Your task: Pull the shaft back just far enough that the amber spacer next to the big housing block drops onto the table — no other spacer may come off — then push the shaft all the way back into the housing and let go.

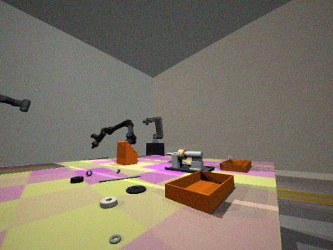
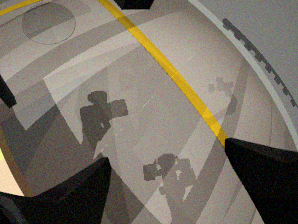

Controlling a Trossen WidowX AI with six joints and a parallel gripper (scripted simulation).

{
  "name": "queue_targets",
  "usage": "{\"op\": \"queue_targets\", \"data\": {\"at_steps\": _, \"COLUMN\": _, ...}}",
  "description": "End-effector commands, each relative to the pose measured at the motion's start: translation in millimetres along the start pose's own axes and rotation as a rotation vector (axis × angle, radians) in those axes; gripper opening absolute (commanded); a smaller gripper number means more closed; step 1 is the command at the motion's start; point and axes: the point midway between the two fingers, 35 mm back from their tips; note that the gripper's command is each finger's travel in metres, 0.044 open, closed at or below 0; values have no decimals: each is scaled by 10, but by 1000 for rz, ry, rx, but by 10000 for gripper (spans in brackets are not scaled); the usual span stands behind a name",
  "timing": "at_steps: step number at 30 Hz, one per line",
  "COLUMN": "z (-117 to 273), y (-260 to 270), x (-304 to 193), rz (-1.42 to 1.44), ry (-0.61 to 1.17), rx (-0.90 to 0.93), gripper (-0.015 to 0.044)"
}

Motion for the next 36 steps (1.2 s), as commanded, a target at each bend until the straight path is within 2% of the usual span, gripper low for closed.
{"op": "queue_targets", "data": {"at_steps": 1, "z": 13, "y": 6, "x": 29, "rz": 2, "ry": -5, "rx": 1, "gripper": 426}}
{"op": "queue_targets", "data": {"at_steps": 2, "z": 53, "y": 24, "x": 114, "rz": 7, "ry": -21, "rx": 3, "gripper": 440}}
{"op": "queue_targets", "data": {"at_steps": 10, "z": 707, "y": 386, "x": 1211, "rz": 89, "ry": -236, "rx": 47, "gripper": 440}}
{"op": "queue_targets", "data": {"at_steps": 13, "z": 967, "y": 534, "x": 1443, "rz": 92, "ry": -261, "rx": 46, "gripper": 440}}
{"op": "queue_targets", "data": {"at_steps": 20, "z": 1755, "y": 1165, "x": 2256, "rz": 202, "ry": -456, "rx": 137, "gripper": 440}}
{"op": "queue_targets", "data": {"at_steps": 29, "z": 2928, "y": 2152, "x": 2860, "rz": 389, "ry": -675, "rx": 268, "gripper": 440}}
{"op": "queue_targets", "data": {"at_steps": 36, "z": 3869, "y": 3010, "x": 2983, "rz": 528, "ry": -805, "rx": 402, "gripper": 440}}
Point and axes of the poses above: the point midway between the two fingers, 35 mm back from their tips, its own z axis back along the fingers, its own y axis across the jaws, x = y × z, and after that the axes turned 3 degrees about -z, right-handed
